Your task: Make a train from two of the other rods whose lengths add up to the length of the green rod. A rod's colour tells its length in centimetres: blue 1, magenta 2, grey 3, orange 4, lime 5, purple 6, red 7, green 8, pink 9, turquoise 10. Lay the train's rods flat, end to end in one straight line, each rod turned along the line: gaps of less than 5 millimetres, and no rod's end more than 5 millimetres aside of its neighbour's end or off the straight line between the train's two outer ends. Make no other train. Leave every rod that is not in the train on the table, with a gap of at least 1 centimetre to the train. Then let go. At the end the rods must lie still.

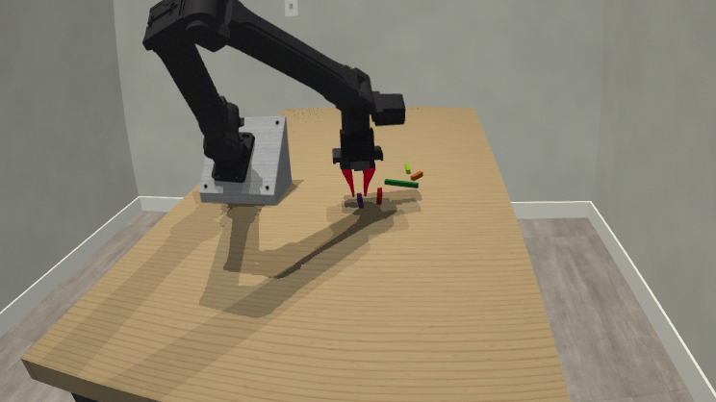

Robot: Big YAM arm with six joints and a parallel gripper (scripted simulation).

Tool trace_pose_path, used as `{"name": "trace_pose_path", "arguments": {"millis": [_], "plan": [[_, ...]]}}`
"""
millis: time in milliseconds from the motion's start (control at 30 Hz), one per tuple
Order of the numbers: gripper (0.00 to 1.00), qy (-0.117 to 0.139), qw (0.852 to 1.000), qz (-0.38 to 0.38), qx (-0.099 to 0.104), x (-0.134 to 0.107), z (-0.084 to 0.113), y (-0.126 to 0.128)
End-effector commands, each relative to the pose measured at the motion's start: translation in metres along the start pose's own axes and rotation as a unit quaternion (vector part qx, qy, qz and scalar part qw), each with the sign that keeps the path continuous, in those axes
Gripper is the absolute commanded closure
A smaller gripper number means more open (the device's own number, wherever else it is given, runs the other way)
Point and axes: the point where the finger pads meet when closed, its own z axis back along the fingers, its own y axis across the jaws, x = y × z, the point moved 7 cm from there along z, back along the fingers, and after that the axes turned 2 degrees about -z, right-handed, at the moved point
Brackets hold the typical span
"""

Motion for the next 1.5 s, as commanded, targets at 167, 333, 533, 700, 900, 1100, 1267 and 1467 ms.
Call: {"name": "trace_pose_path", "arguments": {"millis": [167,333,533,700,900,1100,1267,1467], "plan": [[0.77,-0.004,1.000,0.014,0.013,-0.007,-0.002,0.001],[0.77,-0.002,1.000,0.006,-0.001,-0.002,-0.014,-0.002],[0.77,-0.003,1.000,0.006,0.006,-0.002,-0.012,0.000],[0.77,-0.003,1.000,0.006,0.006,-0.002,-0.012,0.000],[0.77,-0.003,1.000,0.005,0.006,-0.002,-0.012,0.000],[0.77,-0.003,1.000,0.005,0.006,-0.002,-0.012,0.000],[0.77,-0.003,1.000,0.005,0.006,-0.002,-0.012,0.000],[0.77,-0.003,1.000,0.005,0.006,-0.002,-0.012,0.000]]}}
